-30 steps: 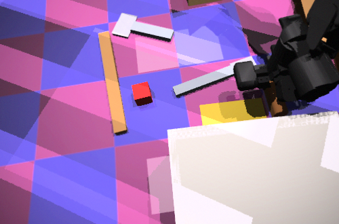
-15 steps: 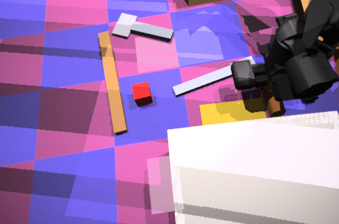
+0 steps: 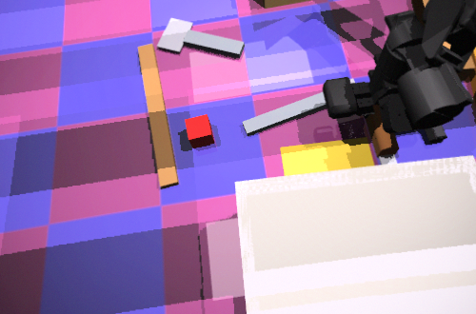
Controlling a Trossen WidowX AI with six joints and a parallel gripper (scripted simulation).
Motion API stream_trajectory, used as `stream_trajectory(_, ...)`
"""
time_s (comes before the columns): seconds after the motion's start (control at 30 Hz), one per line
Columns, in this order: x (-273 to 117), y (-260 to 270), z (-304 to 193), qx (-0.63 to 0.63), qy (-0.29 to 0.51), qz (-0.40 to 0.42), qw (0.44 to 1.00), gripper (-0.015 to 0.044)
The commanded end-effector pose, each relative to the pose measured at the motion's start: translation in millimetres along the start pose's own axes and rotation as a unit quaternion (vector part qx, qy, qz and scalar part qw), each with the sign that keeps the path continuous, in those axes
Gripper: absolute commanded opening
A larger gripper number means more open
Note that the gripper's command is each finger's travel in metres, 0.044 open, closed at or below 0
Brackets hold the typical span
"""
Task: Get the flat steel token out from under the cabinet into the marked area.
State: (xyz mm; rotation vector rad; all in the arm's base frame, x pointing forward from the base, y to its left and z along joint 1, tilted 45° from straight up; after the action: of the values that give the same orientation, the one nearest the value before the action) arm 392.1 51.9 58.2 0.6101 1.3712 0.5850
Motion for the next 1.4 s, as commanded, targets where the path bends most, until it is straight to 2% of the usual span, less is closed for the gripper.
stream_trajectory(0.0, 1, 0, -6, 0.003, 0.001, -0.001, 1.000, 0.0000)
stream_trajectory(1.37, 1, 8, -45, 0.003, 0.002, -0.001, 1.000, 0.0000)
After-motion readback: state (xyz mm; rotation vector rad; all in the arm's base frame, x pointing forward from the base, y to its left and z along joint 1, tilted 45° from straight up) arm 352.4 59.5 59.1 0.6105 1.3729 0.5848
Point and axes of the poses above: the point midway between the two fingers, 35 mm back from their tips, its own x axis out along the fingers, its own y axis across the jaws, z = x × y, the point moved 3 cm from there along -x, back along the fingers, and after that the axes turned 7 degrees about -x, right-handed, at the moved point
